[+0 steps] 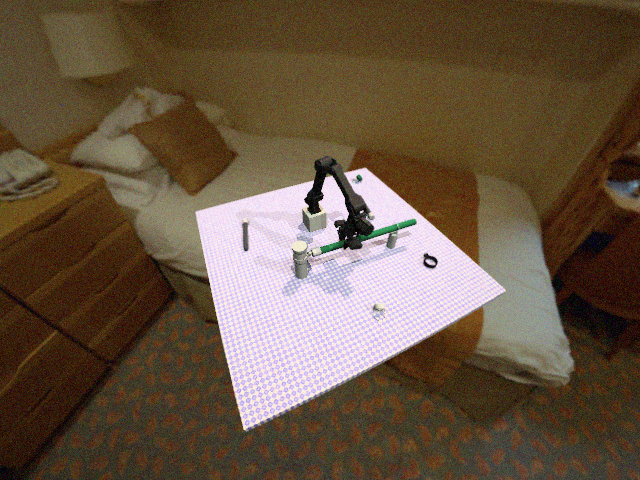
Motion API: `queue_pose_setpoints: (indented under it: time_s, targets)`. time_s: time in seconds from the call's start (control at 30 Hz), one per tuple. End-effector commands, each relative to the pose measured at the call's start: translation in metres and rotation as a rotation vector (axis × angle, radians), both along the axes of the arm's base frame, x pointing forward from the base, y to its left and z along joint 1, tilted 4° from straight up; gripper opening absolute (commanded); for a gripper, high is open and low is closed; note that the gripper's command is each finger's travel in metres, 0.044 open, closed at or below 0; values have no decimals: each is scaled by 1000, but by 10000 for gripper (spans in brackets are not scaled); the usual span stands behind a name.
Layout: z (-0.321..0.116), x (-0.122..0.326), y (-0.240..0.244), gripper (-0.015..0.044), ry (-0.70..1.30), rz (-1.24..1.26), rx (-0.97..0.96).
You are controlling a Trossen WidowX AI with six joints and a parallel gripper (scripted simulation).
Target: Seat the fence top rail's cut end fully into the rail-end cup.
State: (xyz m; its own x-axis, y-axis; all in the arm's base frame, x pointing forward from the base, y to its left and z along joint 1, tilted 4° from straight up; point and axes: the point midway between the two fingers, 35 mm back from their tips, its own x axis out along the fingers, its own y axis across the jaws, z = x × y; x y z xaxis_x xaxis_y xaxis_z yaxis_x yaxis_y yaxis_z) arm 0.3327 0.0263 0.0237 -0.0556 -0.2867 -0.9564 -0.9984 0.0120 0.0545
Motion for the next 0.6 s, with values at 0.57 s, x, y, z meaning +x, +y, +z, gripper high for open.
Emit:
queue_pose_setpoints:
  time_s: [0.57]
  targets:
    - [9, 2, -13, 0, -4, 1, -16]
